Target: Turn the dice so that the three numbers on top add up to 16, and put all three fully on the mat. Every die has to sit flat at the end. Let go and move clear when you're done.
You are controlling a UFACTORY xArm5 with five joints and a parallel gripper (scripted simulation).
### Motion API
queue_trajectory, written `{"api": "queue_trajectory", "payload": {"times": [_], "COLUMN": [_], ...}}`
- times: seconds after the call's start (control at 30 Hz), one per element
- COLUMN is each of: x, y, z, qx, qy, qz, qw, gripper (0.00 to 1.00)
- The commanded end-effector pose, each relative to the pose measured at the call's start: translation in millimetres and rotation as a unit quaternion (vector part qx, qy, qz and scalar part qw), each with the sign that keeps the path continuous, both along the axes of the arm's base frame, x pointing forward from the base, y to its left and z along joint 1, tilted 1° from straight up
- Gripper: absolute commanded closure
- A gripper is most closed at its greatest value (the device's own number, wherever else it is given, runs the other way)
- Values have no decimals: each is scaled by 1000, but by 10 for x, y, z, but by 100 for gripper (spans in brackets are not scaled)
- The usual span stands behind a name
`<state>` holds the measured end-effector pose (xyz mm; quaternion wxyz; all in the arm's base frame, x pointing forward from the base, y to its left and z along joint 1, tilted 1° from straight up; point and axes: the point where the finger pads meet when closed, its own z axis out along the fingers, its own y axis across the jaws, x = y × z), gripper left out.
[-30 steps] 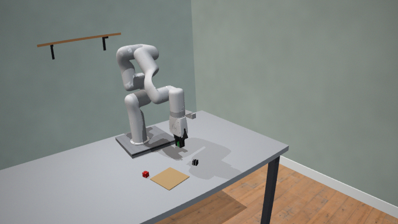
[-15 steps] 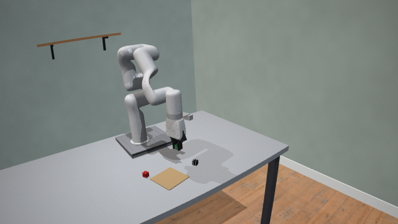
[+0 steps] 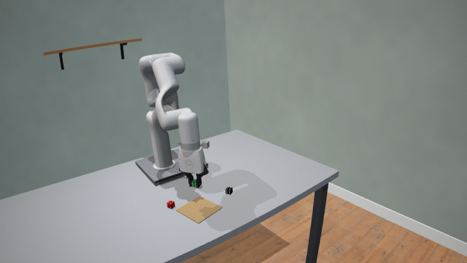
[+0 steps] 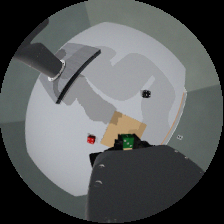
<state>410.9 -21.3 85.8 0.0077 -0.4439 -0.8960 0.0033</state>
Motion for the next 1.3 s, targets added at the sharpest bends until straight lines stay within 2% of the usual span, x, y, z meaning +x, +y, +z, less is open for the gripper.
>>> {"api": "queue_trajectory", "payload": {"times": [0.0, 0.23, 0.37, 0.6, 0.77, 1.0, 1.13, 1.27], "x": [153, 235, 253, 250, 249, 250, 240, 229], "y": [-401, -910, -1279, -1476, -1490, -1490, -1487, -1482], "z": [-23, -65, -100, -120, -122, -127, -125, -128], "qx": [3, 6, 8, 9, 8, -3, -30, -72], "qy": [2, 2, 1, 1, 0, -15, -51, -107], "qz": [83, 172, 234, 266, 268, 268, 268, 267], "qw": [997, 985, 972, 964, 963, 963, 962, 955], "gripper": [79, 79, 79, 79, 79, 79, 79, 79]}}
